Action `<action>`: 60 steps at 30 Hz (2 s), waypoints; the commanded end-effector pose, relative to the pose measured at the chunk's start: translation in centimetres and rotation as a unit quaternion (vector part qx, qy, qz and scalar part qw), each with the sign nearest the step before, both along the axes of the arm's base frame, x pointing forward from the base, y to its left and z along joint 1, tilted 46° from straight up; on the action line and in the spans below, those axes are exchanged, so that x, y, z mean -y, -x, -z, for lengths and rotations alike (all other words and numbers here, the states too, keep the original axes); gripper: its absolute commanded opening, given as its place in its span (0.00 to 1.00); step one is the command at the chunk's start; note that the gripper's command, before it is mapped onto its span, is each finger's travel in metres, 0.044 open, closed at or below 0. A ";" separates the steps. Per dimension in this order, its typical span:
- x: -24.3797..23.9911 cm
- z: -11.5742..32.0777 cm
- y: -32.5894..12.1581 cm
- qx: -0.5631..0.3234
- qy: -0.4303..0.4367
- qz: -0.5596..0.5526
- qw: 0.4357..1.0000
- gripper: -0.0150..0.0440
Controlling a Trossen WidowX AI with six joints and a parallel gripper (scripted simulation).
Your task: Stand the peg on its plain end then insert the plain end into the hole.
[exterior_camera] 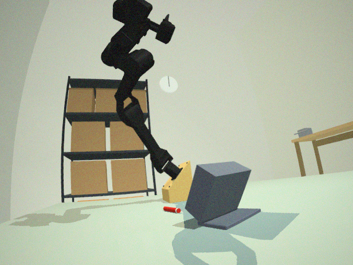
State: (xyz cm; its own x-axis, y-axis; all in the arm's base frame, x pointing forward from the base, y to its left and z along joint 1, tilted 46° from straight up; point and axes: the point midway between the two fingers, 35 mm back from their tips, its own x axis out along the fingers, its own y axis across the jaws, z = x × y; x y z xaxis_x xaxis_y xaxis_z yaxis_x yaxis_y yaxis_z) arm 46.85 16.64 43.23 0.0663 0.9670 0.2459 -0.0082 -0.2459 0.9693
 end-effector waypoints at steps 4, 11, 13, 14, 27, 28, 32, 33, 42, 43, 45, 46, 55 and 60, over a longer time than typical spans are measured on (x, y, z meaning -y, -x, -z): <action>0.7 -0.3 -1.3 -0.005 -0.031 0.040 0.999 1.00; 0.9 -0.1 -2.4 -0.004 -0.046 0.072 0.996 1.00; 1.0 -0.1 -2.7 -0.005 -0.050 0.081 0.995 1.00; 1.0 0.0 -2.9 -0.005 -0.053 0.087 0.995 1.00; 1.9 1.3 -5.8 -0.016 -0.069 0.181 0.981 1.00; 1.9 1.5 -6.0 -0.017 -0.069 0.189 0.979 1.00; 2.3 2.2 -6.8 -0.021 -0.066 0.221 0.973 1.00; 2.4 2.4 -7.1 -0.022 -0.065 0.229 0.971 1.00; 3.2 4.4 -8.7 -0.032 -0.044 0.299 0.953 1.00; 3.3 4.6 -8.9 -0.033 -0.041 0.307 0.950 1.00; 3.5 5.1 -9.2 -0.035 -0.034 0.322 0.945 1.00; 3.6 5.4 -9.4 -0.036 -0.030 0.330 0.943 1.00; 4.8 8.1 -10.5 -0.041 0.016 0.396 0.917 1.00; 5.5 9.9 -10.9 -0.045 0.050 0.429 0.901 1.00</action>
State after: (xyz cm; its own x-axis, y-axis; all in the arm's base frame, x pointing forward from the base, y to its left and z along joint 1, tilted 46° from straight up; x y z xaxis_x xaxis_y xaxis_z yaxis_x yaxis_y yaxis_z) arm 57.61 11.53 34.41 0.7880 0.5958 0.1556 -0.0896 -0.1390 0.9862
